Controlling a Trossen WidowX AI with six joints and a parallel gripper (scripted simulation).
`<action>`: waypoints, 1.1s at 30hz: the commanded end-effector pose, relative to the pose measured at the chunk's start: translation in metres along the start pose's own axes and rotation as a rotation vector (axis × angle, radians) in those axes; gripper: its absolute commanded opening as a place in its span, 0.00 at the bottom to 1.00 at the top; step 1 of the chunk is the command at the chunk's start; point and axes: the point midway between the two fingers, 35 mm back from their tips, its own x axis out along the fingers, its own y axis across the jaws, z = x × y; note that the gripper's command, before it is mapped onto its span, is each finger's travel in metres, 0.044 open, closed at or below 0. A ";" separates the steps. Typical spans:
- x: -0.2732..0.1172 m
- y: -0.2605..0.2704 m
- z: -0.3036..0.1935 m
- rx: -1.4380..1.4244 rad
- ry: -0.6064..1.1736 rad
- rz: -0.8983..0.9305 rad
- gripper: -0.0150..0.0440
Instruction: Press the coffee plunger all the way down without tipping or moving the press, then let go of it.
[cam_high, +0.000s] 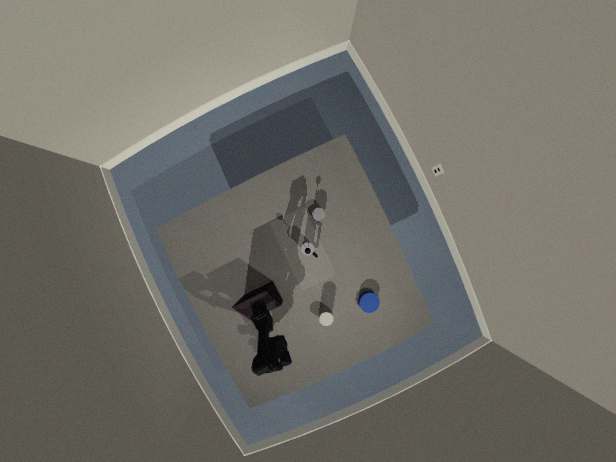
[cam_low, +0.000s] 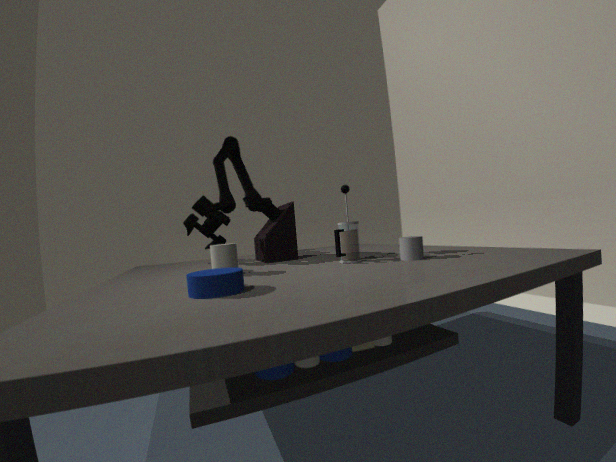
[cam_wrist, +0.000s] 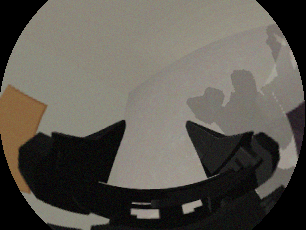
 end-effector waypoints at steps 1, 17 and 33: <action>-0.014 -0.001 -0.039 -0.126 0.141 -0.011 1.00; -0.161 0.003 -0.188 -0.671 0.807 0.170 1.00; -0.311 0.005 -0.219 -0.894 1.240 0.476 1.00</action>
